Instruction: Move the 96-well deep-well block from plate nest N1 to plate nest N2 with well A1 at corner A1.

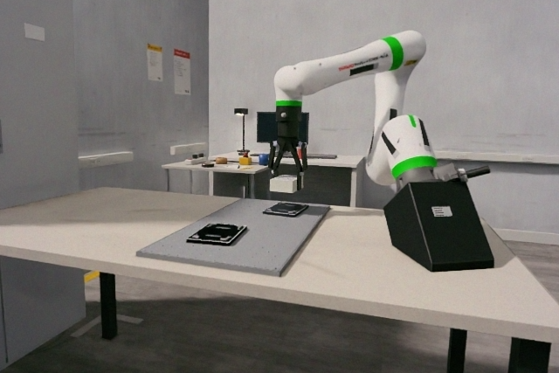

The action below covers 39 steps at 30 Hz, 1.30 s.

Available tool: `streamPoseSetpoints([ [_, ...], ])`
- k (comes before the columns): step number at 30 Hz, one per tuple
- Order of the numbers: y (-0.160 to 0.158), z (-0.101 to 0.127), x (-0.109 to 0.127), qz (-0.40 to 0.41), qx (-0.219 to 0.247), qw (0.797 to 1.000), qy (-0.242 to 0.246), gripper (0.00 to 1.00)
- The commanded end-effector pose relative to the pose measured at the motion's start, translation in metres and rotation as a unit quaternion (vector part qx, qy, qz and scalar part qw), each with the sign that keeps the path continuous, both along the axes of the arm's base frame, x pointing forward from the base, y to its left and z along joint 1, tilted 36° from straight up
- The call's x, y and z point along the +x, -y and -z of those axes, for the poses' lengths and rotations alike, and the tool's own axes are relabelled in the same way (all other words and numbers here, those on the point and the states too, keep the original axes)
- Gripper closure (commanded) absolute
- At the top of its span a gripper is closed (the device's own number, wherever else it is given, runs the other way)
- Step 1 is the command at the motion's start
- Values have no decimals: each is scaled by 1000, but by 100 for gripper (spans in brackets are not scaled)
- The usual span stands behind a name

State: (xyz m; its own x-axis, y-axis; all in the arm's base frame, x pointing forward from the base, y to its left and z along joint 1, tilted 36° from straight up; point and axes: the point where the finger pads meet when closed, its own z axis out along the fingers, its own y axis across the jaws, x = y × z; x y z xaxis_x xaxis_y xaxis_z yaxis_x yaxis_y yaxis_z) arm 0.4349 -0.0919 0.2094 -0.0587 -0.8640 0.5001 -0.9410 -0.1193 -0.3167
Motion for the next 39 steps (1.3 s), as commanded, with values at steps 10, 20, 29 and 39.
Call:
streamPoseSetpoints([
  [10, -1, 0, 0, 0, 0, 1000, 1, 90],
  [20, 6, 10, 5, 0, 0, 1000, 1, 90],
  [29, 11, 20, 9, 0, 0, 1000, 1, 90],
  [39, 18, 31, 13, 0, 0, 1000, 1, 90],
])
